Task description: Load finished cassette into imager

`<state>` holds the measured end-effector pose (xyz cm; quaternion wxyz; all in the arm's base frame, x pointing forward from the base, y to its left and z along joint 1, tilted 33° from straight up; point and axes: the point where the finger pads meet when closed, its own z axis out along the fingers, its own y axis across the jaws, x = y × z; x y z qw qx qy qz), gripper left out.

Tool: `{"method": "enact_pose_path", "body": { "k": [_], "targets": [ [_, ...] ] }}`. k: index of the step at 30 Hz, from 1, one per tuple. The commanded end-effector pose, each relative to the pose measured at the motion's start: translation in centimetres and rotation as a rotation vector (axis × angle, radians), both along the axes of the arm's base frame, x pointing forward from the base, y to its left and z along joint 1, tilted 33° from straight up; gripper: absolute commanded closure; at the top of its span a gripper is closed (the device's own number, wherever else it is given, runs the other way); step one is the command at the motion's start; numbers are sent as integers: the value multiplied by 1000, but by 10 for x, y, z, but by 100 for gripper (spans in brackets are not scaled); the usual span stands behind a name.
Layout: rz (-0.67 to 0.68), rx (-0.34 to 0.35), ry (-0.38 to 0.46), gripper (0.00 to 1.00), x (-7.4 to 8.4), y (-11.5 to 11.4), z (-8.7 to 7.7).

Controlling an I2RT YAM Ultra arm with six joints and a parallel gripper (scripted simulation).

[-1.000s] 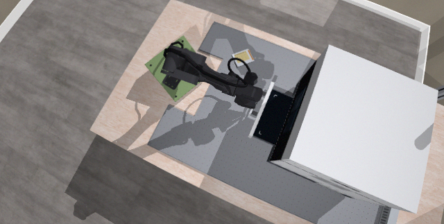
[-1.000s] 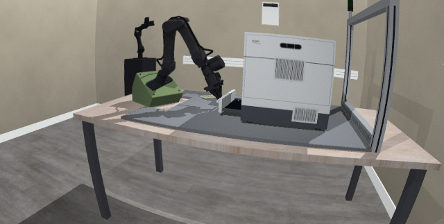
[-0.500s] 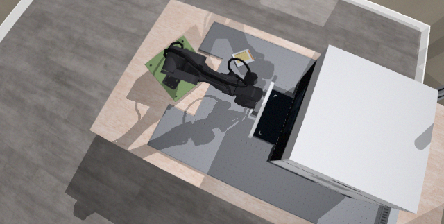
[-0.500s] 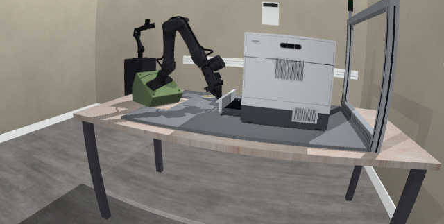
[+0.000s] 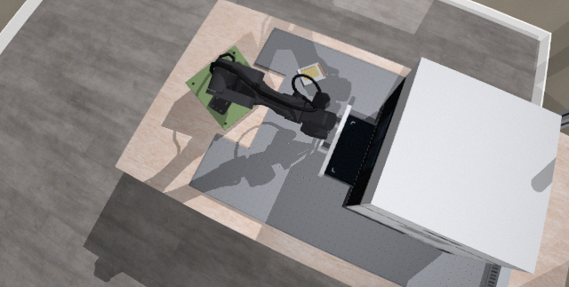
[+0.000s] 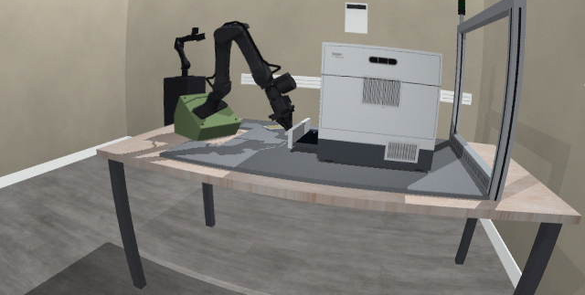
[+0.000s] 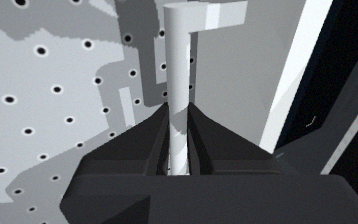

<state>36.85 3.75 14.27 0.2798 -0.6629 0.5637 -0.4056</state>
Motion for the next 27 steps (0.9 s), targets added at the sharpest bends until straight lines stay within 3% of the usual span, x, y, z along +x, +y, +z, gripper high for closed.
{"method": "enact_pose_path", "body": {
  "k": [1, 2, 3, 4, 6, 11, 13, 14, 15, 27],
  "targets": [
    [-4, -3, 44, 100, -14, 0, -8],
    [-4, -3, 44, 100, -14, 0, -8],
    [-11, 7, 35, 100, -7, 3, 10],
    [-19, -4, 100, 100, -7, 3, -3],
    [-31, -7, 157, 100, -9, 2, -5],
    [-31, 3, 122, 100, -13, 1, 5],
    [-31, 3, 122, 100, -16, 1, 4],
    [-31, -8, 158, 100, -25, -2, -13],
    [-31, -9, 163, 100, -27, -2, -15],
    [-31, -9, 164, 100, -40, -4, -23]
  ]
}}
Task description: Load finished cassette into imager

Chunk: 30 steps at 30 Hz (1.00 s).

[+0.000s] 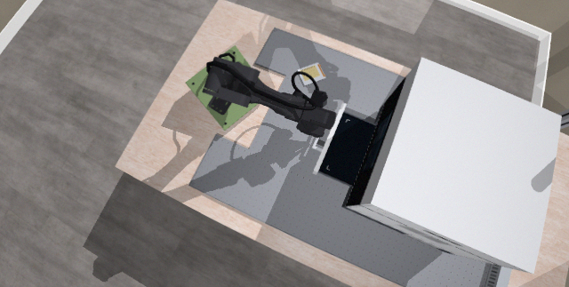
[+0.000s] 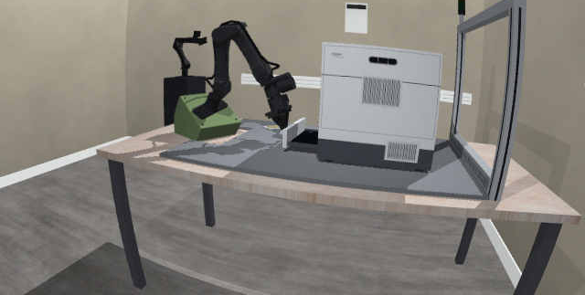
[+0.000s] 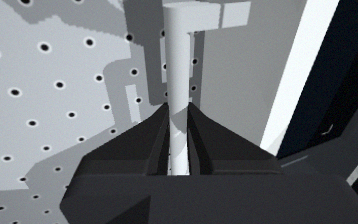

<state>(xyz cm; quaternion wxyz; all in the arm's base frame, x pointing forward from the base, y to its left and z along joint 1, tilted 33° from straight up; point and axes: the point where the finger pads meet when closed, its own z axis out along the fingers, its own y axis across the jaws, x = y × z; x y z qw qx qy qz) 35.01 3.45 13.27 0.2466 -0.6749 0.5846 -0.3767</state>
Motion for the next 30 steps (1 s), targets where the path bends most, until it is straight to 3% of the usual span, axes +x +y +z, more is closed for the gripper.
{"method": "enact_pose_path", "body": {
  "k": [1, 12, 30],
  "targets": [
    [-6, -7, 66, 100, -21, -1, -13],
    [-6, -7, 67, 100, -33, -4, -20],
    [-5, -5, 62, 100, -32, -3, -18]
  ]
}}
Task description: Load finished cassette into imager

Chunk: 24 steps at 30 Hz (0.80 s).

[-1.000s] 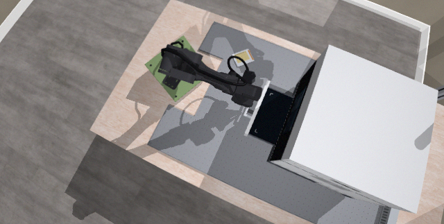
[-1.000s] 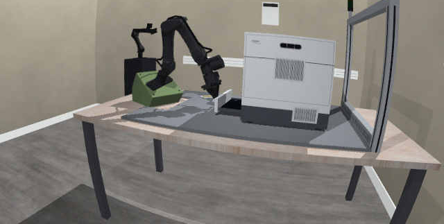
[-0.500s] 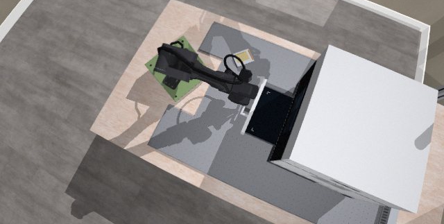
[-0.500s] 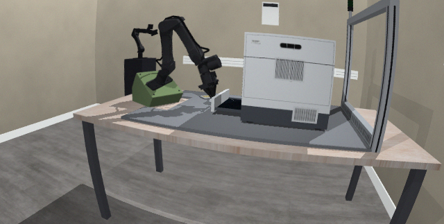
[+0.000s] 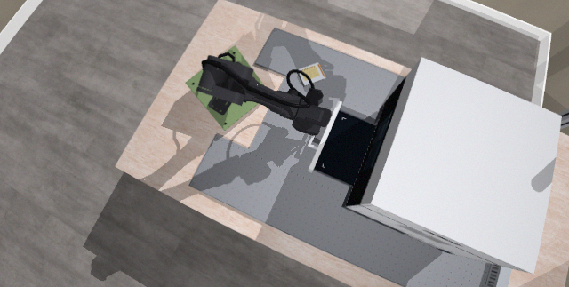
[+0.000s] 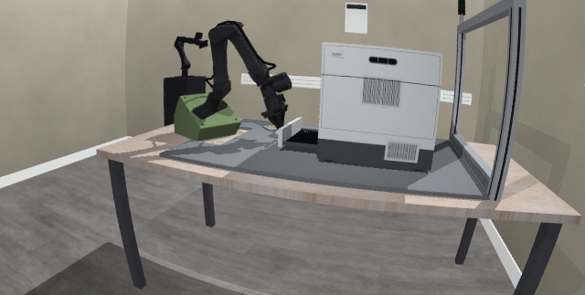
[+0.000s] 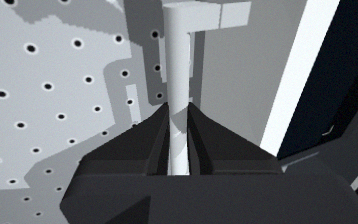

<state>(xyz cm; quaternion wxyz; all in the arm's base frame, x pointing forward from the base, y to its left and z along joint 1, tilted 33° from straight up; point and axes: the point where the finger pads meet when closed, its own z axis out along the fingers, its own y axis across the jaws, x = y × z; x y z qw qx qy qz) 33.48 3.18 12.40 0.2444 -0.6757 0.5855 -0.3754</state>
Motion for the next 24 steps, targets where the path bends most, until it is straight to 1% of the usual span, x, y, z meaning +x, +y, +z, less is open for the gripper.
{"method": "enact_pose_path", "body": {
  "k": [1, 22, 23, 24],
  "targets": [
    [-3, -4, 57, 100, -17, 0, -10],
    [-3, -4, 57, 100, -17, 0, -10],
    [-12, 0, 66, 100, -10, 2, 1],
    [-19, -8, 120, 100, -11, 1, -6]
  ]
}}
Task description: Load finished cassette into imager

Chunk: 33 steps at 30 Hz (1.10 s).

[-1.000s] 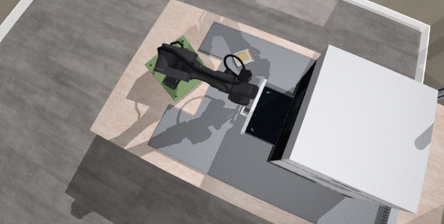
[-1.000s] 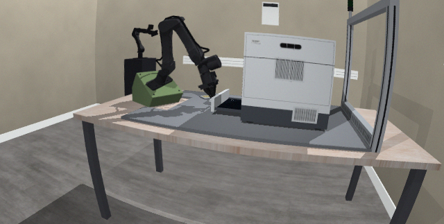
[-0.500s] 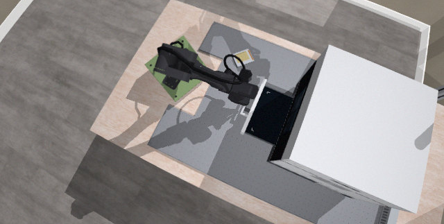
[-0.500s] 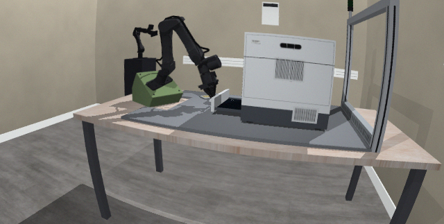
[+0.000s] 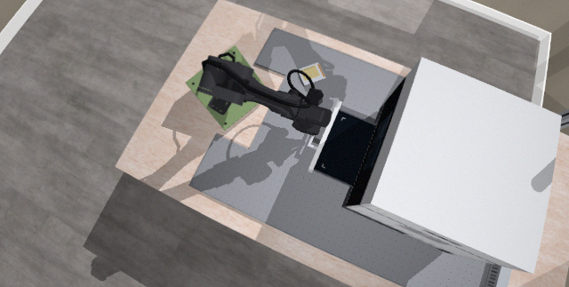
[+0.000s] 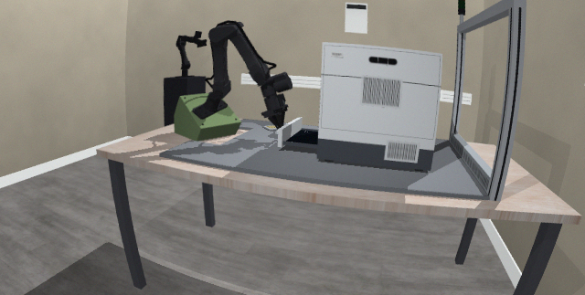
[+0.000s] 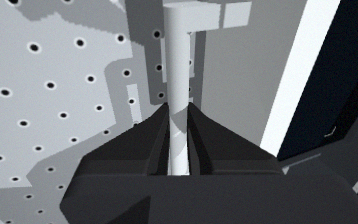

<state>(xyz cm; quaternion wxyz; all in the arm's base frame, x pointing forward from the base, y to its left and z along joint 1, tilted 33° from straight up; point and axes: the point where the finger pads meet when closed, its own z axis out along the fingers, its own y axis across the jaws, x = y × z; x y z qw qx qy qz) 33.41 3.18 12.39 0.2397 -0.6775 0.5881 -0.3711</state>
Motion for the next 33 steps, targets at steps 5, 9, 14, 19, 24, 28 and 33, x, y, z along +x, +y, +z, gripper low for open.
{"method": "enact_pose_path", "body": {
  "k": [5, 9, 14, 19, 24, 28, 33],
  "targets": [
    [-16, 0, 82, 100, -18, 0, -3],
    [-17, -9, 112, 100, -30, -3, -18],
    [-17, -9, 112, 100, -35, -4, -21],
    [-17, -9, 112, 100, -39, -5, -24],
    [-17, -9, 112, 100, -45, -6, -27],
    [-17, -10, 112, 100, -49, -7, -30],
    [-17, -9, 113, 100, -53, -7, -32]
  ]
}}
